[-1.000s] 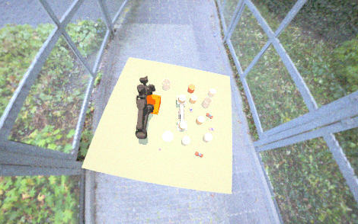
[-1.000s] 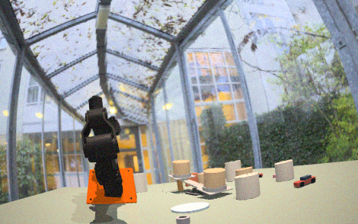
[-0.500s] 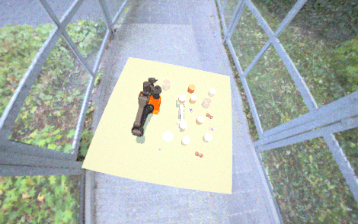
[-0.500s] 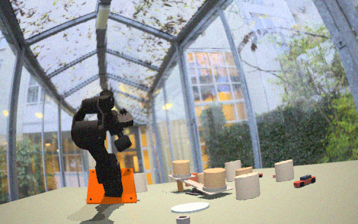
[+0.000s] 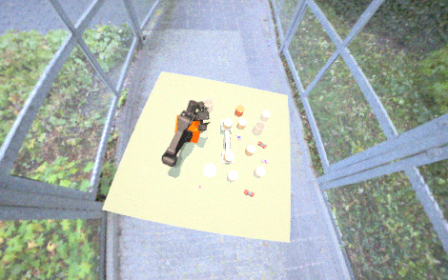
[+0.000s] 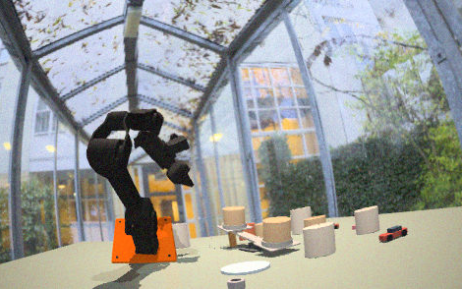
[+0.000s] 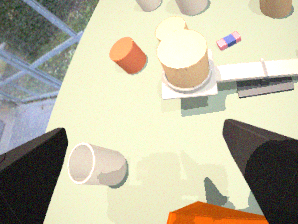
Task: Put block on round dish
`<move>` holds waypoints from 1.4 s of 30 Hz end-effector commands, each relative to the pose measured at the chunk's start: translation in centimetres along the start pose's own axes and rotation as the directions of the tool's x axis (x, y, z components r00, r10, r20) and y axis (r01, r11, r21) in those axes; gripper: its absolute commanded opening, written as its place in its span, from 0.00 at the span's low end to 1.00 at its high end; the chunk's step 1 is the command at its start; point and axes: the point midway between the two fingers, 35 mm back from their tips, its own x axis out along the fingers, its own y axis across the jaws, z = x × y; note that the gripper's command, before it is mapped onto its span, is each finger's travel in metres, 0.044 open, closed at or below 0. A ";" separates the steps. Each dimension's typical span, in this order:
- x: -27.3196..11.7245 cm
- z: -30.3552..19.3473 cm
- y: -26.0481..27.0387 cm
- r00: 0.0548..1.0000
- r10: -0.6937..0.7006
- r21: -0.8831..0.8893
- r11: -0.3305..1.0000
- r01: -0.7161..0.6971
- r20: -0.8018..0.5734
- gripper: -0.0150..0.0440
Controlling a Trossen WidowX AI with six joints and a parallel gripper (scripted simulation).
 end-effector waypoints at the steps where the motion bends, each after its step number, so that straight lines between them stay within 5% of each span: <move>1: 0.1 1.8 -1.9 0.992 -0.125 -0.071 0.989 0.126 0.023 1.00; 14: -0.5 6.0 -7.5 0.895 -0.442 -0.287 0.851 0.439 0.059 1.00; 22: -0.5 6.2 -7.8 0.888 -0.456 -0.296 0.842 0.452 0.059 1.00; 42: 2.0 9.1 -12.1 0.810 -0.567 0.121 0.803 0.584 -0.147 1.00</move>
